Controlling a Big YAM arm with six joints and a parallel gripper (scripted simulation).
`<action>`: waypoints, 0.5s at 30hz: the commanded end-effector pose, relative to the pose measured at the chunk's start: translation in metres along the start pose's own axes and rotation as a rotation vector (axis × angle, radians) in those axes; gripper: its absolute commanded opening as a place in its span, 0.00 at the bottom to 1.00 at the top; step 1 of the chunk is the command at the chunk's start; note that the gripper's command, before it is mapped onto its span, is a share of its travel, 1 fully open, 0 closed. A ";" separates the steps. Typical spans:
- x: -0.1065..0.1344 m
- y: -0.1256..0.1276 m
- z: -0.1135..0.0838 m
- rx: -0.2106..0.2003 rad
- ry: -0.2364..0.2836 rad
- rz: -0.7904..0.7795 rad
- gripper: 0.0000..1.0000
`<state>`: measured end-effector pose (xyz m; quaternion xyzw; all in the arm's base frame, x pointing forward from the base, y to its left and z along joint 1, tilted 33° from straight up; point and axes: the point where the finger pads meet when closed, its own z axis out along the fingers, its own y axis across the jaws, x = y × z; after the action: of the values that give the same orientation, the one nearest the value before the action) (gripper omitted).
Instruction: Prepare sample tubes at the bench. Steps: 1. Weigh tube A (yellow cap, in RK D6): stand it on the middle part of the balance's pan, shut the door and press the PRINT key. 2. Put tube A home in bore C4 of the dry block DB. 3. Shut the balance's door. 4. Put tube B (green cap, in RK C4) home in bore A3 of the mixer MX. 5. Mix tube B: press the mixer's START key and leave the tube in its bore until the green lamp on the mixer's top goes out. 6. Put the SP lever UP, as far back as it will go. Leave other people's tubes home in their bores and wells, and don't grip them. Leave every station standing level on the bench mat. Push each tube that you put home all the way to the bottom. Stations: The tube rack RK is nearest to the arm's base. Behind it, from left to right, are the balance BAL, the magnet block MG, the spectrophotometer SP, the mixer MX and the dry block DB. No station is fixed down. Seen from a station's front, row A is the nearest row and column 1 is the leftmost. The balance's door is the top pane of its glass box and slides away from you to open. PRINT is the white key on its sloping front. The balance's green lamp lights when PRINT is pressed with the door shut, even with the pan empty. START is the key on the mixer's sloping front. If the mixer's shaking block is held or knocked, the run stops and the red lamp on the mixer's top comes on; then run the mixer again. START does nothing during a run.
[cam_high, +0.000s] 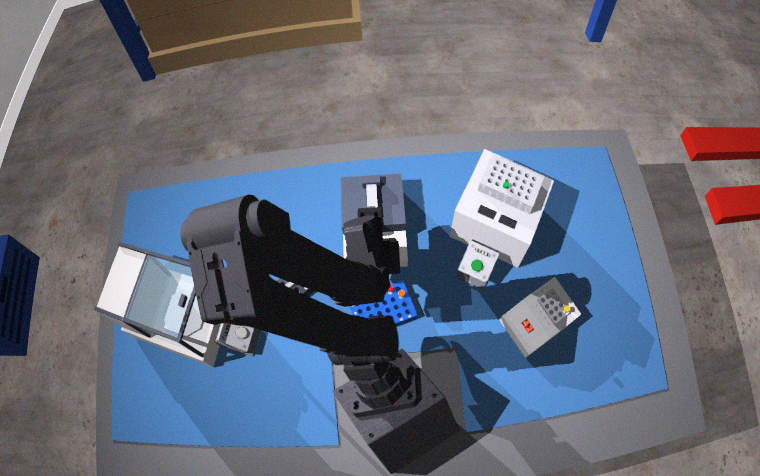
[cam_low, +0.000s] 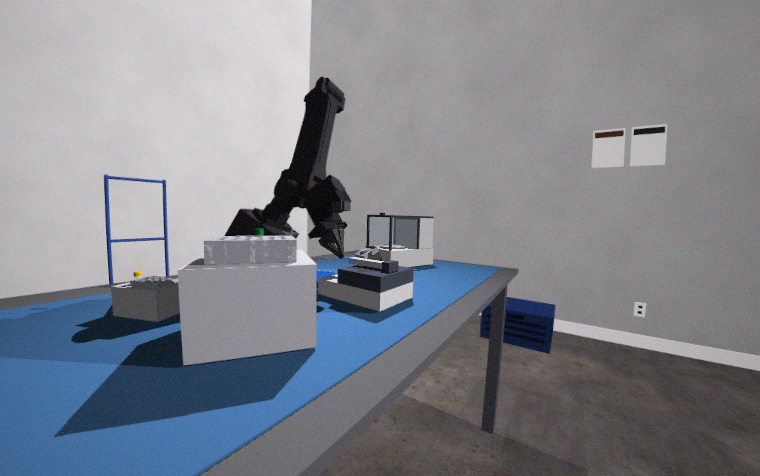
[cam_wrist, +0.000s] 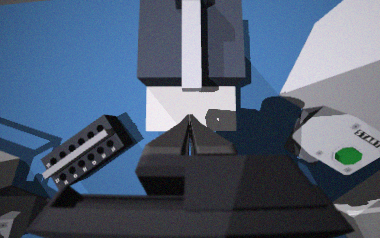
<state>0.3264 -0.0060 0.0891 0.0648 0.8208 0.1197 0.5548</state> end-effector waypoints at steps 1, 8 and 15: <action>-0.011 0.005 0.010 -0.017 -0.037 0.003 0.00; -0.007 0.005 0.017 -0.017 -0.035 0.004 0.00; 0.000 0.005 0.027 -0.016 -0.030 0.006 0.00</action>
<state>0.3428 -0.0016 0.0754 0.0648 0.8201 0.1197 0.5558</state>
